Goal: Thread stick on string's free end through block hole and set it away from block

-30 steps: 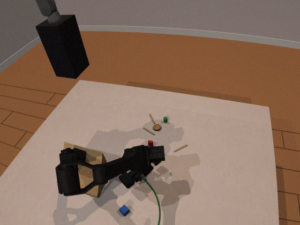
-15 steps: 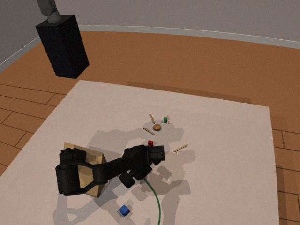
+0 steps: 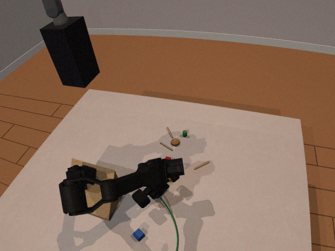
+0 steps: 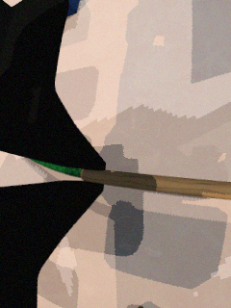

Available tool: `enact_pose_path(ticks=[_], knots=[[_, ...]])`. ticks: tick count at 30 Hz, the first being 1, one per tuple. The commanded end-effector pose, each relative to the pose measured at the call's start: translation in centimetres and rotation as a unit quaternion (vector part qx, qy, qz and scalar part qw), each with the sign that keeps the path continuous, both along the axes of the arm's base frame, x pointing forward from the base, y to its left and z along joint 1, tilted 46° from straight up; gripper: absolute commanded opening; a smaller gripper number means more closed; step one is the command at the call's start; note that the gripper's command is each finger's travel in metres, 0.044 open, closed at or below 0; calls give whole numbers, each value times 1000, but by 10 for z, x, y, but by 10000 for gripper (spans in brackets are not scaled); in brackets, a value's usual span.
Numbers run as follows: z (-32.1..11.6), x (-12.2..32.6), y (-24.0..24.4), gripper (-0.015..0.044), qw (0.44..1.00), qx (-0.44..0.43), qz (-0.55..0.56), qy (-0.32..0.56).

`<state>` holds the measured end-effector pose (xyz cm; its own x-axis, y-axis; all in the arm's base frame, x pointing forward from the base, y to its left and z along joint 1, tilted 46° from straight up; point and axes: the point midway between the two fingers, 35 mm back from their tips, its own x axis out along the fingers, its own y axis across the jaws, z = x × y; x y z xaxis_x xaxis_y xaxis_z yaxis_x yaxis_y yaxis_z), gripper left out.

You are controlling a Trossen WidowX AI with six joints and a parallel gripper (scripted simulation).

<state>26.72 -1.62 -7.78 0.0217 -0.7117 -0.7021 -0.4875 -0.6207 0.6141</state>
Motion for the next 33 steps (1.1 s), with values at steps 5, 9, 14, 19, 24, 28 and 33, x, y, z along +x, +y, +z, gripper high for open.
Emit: enact_pose_path(ticks=[5, 9, 14, 19, 24, 28, 33], knots=[[9, 2, 9, 0, 1000, 4, -3, -7], [13, 2, 13, 0, 1000, 4, -3, -7], [18, 2, 18, 0, 1000, 4, -3, -7], [22, 2, 22, 0, 1000, 4, -3, -6], [27, 1, 27, 0, 1000, 3, -3, -6], [31, 0, 30, 0, 1000, 3, -3, -6], [28, -1, 28, 0, 1000, 0, 0, 0]])
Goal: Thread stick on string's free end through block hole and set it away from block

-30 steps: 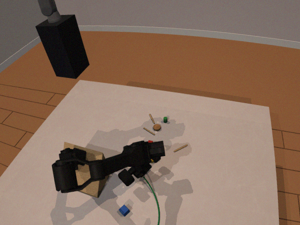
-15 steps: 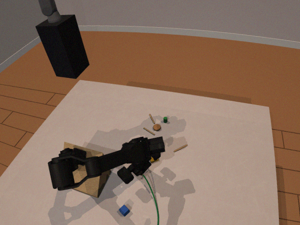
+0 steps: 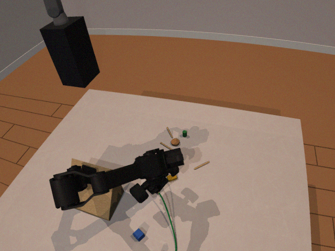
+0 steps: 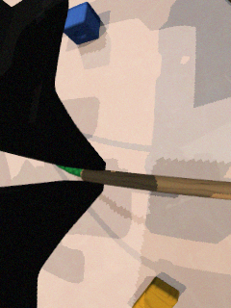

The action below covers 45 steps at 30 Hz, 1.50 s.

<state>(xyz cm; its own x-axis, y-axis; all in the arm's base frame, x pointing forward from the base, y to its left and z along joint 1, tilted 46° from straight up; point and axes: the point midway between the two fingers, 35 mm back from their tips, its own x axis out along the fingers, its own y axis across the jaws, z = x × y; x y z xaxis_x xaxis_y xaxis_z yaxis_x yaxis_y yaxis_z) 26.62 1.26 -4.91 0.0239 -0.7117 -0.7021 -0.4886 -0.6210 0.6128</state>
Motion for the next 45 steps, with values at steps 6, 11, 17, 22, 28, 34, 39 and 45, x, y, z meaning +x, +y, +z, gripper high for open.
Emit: enact_pose_path(ticks=[6, 11, 17, 22, 28, 34, 39, 45], knots=[[0, 0, 0, 0, 1000, 0, -1, 0], [1, 2, -1, 0, 999, 1, -33, -33], [3, 6, -2, 0, 988, 5, -110, -112], [5, 10, -3, 0, 969, 7, -174, -176], [7, 14, -5, 0, 935, 10, -249, -252], [9, 18, -7, 0, 890, 13, -320, -324], [11, 22, -8, 0, 844, 16, -377, -381], [13, 26, -10, 0, 779, 18, -441, -445]])
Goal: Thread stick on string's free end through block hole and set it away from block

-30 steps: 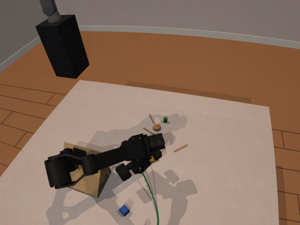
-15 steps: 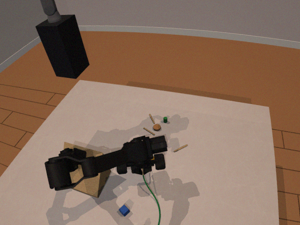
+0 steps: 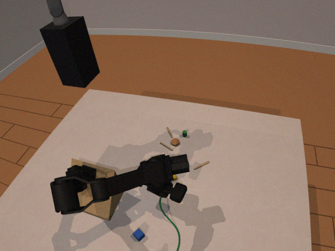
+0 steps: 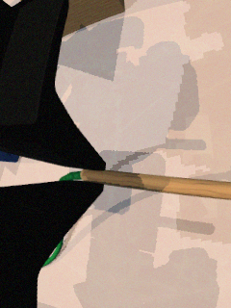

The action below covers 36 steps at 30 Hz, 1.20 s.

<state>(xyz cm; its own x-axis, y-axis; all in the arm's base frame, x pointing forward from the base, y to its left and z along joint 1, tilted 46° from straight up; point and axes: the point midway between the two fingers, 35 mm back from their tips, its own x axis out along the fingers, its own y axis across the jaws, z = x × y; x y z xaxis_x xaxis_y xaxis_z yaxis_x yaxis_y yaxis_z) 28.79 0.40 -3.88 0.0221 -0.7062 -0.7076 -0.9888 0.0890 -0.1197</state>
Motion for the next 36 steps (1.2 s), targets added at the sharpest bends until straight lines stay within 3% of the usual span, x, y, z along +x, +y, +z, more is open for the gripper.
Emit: enact_pose_path(ticks=[1, 18, 36], knots=[[3, 5, -2, 0, 996, 2, -63, -66], [10, 16, -7, 0, 918, 10, -279, -281], [18, 28, -14, 0, 738, 17, -476, -478]])
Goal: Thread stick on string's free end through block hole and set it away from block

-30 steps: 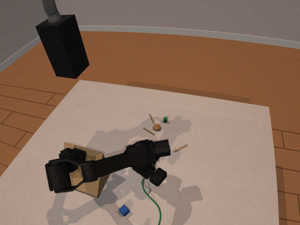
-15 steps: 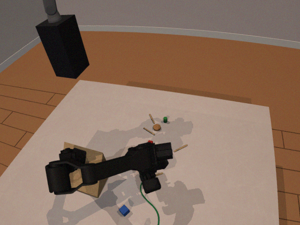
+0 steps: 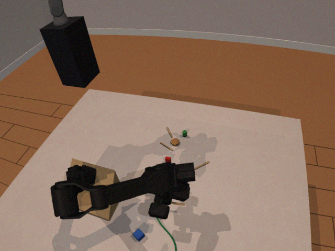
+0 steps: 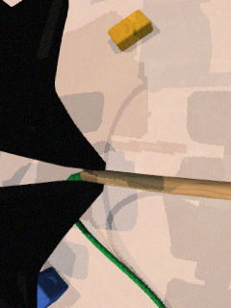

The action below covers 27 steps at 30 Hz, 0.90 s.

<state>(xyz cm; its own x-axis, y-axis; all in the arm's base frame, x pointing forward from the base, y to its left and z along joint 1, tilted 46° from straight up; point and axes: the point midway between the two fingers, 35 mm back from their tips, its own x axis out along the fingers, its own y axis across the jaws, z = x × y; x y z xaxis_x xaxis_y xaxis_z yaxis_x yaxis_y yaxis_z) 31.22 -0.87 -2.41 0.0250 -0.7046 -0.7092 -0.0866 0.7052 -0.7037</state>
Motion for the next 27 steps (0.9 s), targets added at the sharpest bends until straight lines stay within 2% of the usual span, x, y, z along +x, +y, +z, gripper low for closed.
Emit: enact_pose_path(ticks=[1, 14, 27], knots=[[3, 4, -2, 0, 996, 2, -64, -66], [9, 13, -8, 0, 945, 8, -230, -232], [16, 20, -14, 0, 840, 14, -383, -385]])
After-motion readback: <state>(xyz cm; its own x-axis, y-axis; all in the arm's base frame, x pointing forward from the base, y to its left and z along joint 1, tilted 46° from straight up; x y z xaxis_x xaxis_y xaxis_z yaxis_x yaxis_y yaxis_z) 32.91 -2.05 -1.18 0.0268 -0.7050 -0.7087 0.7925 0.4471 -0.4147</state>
